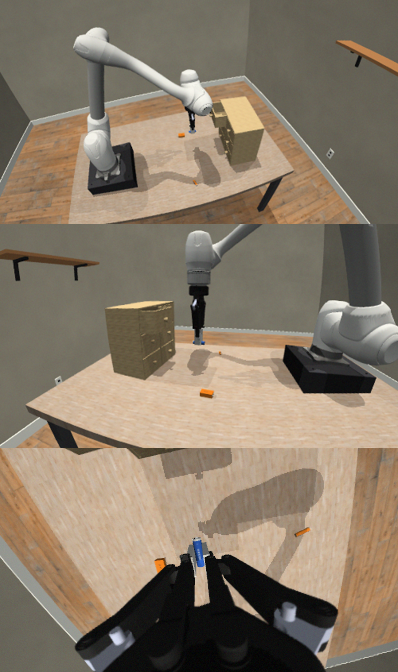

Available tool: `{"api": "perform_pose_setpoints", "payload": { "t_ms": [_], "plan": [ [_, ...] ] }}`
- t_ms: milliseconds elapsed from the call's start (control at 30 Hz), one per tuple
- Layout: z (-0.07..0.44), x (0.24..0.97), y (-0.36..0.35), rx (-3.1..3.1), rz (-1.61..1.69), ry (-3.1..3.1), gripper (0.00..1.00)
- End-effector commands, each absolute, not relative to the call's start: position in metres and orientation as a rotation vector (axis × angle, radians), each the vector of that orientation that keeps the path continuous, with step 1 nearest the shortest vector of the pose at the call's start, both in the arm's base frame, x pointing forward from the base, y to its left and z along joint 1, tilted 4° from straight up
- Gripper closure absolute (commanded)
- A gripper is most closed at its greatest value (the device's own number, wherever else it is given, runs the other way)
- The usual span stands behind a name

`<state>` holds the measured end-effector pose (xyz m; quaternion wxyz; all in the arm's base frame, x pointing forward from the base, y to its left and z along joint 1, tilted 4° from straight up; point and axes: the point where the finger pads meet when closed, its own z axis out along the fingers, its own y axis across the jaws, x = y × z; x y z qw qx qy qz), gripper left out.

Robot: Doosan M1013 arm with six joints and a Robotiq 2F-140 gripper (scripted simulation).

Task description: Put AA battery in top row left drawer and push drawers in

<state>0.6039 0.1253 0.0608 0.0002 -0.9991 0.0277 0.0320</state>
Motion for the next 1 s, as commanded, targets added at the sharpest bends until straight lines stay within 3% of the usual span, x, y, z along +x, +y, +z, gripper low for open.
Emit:
{"api": "perform_pose_setpoints", "payload": {
  "t_ms": [0, 967],
  "plan": [
    [0.079, 0.605, 0.125, -3.138, 0.101, 0.087, 0.94],
    [0.200, 0.614, 0.125, -3.138, 0.101, 0.087, 0.94]
  ]
}}
